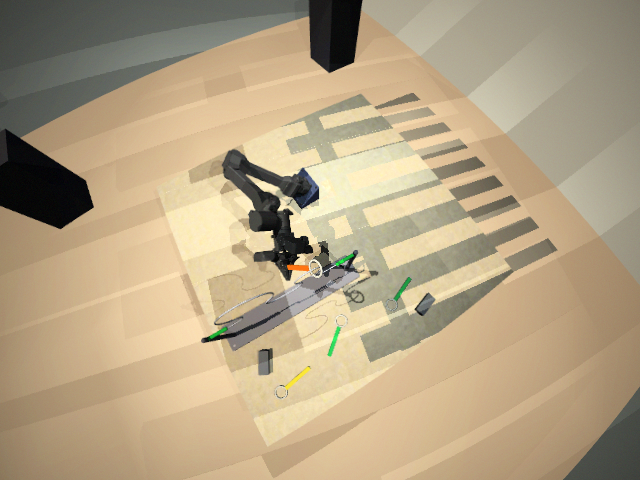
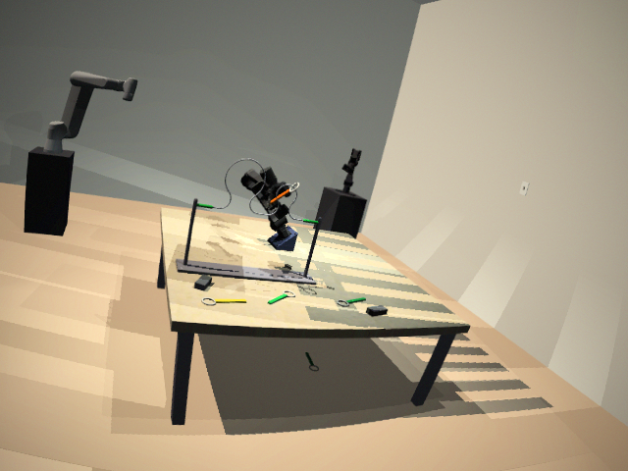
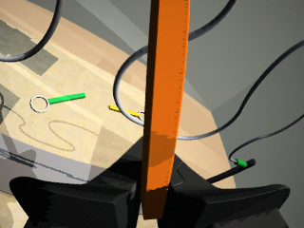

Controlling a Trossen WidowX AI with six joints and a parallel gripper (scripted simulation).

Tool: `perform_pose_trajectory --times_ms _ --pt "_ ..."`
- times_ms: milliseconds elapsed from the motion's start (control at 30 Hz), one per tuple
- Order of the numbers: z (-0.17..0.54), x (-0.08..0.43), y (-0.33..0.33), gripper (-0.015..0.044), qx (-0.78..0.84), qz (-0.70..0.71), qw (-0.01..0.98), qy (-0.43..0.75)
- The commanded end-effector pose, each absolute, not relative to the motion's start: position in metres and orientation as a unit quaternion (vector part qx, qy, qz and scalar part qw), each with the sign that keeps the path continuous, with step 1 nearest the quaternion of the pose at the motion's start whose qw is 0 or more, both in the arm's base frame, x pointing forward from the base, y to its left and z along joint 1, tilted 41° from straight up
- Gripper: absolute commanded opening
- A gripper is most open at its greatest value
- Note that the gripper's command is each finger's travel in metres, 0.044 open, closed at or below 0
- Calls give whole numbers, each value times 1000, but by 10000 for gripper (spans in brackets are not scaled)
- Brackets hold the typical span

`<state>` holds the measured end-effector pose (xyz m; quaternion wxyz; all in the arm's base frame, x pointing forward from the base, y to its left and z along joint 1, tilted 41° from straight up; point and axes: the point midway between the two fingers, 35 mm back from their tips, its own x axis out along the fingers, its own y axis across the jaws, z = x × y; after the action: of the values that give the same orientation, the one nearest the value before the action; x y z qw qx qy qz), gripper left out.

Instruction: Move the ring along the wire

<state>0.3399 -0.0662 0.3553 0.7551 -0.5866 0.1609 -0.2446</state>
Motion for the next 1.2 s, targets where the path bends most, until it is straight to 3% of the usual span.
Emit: perform_pose_trajectory --times_ms 0,1167 --pt "363 339 -68 -150 -628 -252 720 152" --pt "423 337 -53 -150 -864 -287 407 76"
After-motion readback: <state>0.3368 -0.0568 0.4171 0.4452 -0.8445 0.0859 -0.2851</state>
